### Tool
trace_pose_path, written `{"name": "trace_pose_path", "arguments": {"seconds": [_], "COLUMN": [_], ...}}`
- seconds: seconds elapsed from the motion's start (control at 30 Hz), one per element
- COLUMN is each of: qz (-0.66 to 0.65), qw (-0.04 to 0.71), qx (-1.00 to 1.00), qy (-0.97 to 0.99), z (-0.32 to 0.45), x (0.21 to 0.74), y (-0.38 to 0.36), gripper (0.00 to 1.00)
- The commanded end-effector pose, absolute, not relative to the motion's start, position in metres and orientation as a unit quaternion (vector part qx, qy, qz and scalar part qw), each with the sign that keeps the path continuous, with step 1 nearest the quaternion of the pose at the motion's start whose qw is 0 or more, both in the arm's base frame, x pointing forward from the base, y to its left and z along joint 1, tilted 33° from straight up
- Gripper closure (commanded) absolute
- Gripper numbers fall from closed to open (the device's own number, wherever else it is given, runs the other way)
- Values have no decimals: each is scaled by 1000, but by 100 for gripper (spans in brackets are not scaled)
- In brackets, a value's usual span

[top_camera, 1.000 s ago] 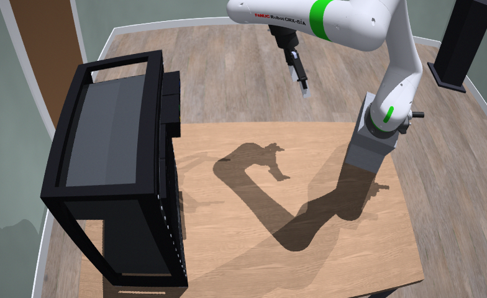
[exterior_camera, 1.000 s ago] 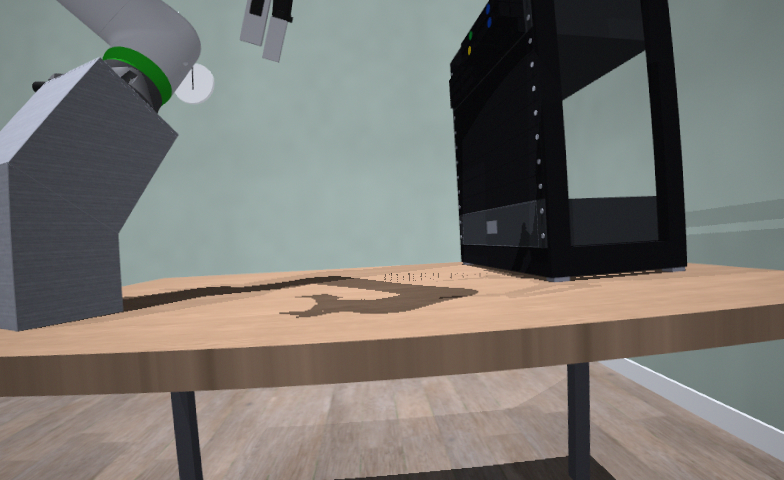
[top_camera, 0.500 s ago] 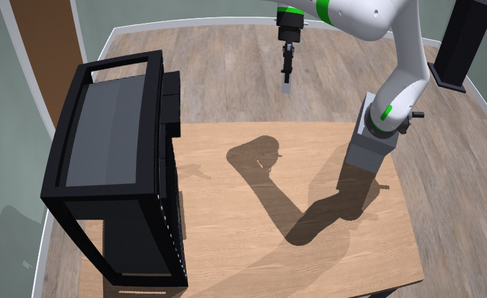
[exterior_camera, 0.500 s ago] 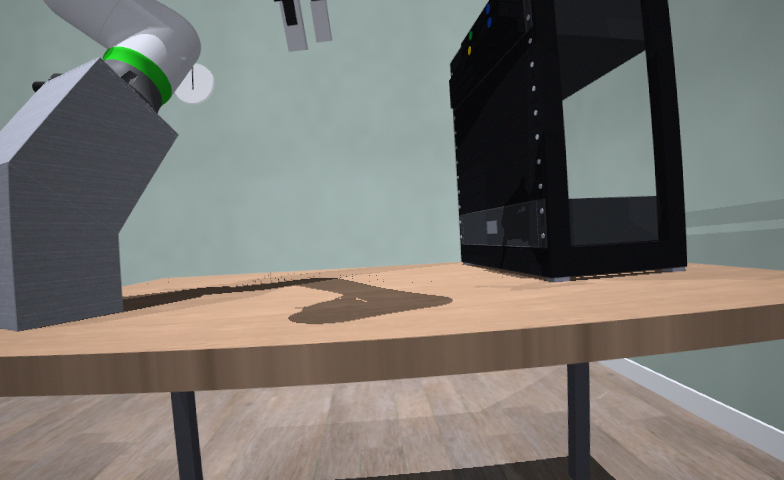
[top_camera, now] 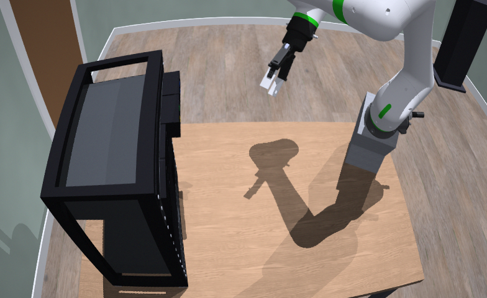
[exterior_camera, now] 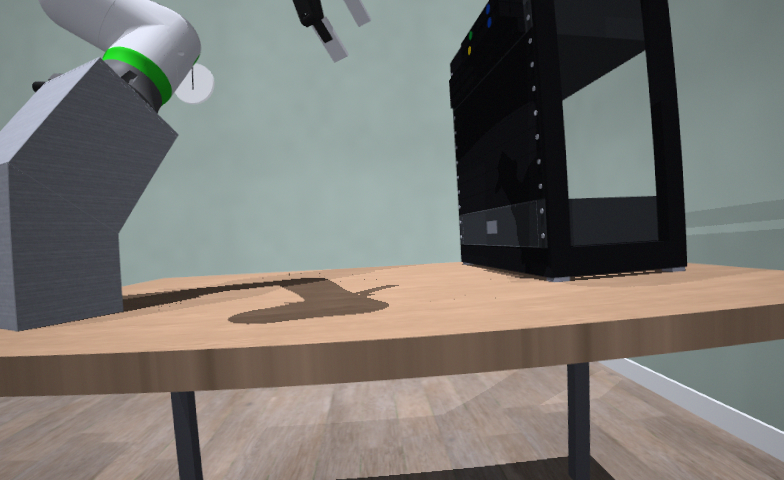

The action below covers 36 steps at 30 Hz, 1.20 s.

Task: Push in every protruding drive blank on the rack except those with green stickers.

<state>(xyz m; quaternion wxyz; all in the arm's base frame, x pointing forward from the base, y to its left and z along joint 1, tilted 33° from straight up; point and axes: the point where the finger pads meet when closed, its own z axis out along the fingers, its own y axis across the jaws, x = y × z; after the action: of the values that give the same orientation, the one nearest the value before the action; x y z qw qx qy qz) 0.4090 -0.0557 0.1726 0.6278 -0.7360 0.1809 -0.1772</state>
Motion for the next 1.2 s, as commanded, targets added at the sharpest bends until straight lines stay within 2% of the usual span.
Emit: {"name": "trace_pose_path", "arguments": {"seconds": [0.0,0.53,1.17], "qz": [-211,-294,-341], "qw": [652,702,714], "qx": [-689,-527,-401], "qy": [236,378,461], "z": [194,258,301], "x": [425,471,502], "y": [-44,-16,3], "gripper": [0,0,0]}}
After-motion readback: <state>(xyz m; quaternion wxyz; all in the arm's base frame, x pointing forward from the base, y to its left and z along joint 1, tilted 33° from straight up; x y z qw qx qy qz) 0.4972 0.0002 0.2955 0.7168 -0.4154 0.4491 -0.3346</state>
